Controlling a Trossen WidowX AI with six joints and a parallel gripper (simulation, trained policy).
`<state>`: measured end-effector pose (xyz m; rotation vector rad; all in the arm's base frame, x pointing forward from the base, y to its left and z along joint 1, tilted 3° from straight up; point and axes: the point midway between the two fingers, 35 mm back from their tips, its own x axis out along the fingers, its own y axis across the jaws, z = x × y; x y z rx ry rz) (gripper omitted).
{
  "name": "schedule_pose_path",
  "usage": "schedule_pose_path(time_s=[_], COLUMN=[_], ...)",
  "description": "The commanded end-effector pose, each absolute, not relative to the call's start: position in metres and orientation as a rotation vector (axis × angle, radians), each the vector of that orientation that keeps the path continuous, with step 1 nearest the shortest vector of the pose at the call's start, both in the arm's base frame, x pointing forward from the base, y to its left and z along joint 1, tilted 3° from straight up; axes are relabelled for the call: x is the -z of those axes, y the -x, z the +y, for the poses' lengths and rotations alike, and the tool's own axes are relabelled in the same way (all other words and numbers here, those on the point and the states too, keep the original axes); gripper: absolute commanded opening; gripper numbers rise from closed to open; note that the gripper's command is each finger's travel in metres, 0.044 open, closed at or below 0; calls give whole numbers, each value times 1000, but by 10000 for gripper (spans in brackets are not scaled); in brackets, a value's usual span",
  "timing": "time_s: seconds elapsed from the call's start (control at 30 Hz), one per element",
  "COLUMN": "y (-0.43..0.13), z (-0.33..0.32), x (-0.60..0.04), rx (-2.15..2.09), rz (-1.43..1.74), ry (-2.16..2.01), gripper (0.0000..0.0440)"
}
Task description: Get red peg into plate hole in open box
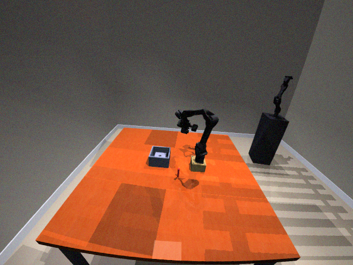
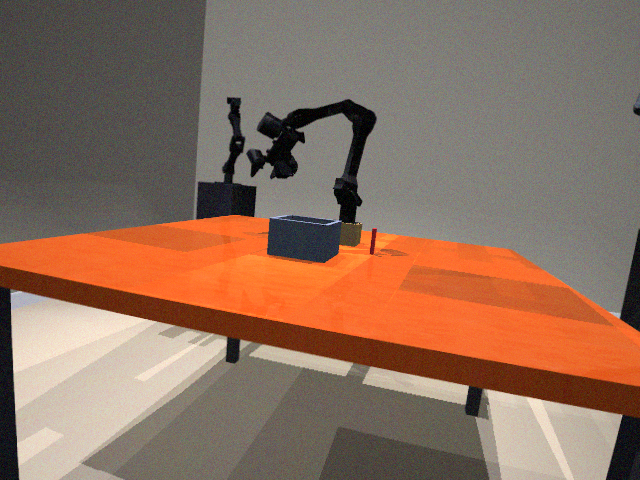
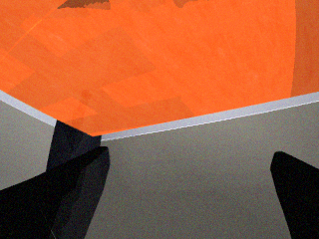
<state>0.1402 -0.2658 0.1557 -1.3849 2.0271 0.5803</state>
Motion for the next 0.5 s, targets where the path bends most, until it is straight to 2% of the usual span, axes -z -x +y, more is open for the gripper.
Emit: schedule_pose_path(time_s=[0.0,0.07,0.47], y=[-144,-153,-208], z=[-266,-265,-217], x=[-158,-162,-178], rx=[-539,-460,-86], rz=[2016,1989,1748], ry=[1383,1374,1241], gripper=[420,440,440])
